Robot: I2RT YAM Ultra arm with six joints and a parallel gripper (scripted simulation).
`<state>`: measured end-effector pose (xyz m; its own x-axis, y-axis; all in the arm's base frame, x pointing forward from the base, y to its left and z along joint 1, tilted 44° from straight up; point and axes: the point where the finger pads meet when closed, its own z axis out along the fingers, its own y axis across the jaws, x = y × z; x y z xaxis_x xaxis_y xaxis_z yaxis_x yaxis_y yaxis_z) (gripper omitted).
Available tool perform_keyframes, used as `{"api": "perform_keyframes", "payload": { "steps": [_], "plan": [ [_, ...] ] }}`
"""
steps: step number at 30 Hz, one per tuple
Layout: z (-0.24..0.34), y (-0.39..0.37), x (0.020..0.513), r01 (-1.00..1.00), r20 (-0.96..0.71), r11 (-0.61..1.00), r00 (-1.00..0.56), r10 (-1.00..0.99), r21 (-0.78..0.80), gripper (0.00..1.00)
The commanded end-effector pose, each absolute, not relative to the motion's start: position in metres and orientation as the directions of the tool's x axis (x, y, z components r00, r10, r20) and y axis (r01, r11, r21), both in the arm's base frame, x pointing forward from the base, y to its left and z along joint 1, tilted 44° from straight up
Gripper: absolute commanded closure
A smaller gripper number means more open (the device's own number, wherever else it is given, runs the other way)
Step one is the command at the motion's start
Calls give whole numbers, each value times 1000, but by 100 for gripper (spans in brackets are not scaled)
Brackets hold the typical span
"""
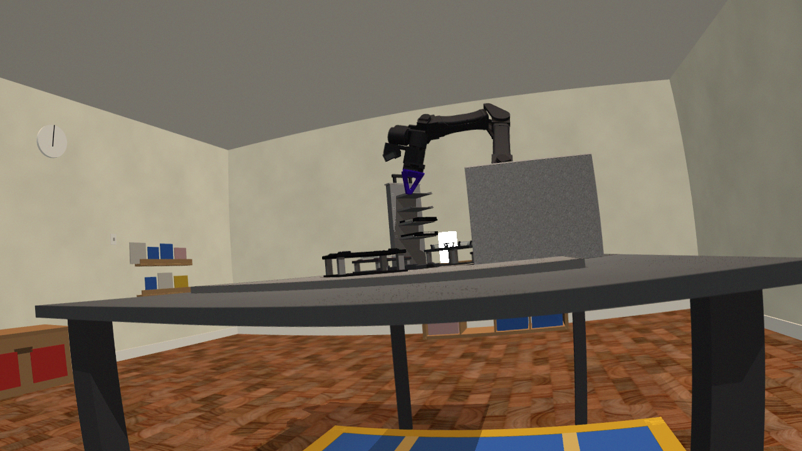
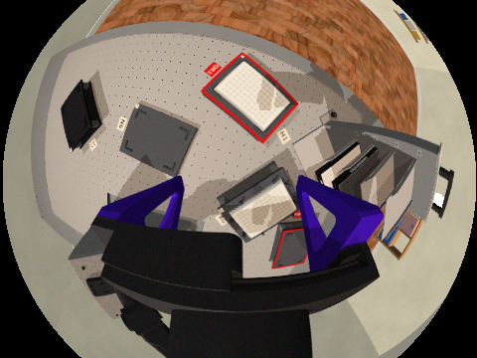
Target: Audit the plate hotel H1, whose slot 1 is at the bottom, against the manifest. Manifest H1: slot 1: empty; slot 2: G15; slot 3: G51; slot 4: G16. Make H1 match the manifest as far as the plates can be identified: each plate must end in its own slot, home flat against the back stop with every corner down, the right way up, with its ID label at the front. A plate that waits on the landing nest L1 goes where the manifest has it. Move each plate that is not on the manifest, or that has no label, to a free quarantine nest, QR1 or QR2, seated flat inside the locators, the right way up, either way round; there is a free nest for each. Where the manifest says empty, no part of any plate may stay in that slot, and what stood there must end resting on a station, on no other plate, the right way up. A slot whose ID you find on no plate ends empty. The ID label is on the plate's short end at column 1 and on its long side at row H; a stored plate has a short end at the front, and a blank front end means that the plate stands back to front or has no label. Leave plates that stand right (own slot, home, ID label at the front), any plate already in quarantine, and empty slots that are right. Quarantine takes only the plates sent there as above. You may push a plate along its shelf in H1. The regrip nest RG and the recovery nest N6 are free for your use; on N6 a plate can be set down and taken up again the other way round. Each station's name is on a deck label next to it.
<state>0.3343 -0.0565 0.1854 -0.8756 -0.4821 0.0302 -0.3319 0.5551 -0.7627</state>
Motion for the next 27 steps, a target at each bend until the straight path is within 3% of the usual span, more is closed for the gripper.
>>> {"api": "perform_keyframes", "payload": {
  "steps": [1, 27],
  "plan": [
    [182, -50, 336, -425, 118, 535, -849, -515, -730, 0],
    [178, -45, 344, -786, 512, 411, -614, -601, -461, 0]
  ]
}}
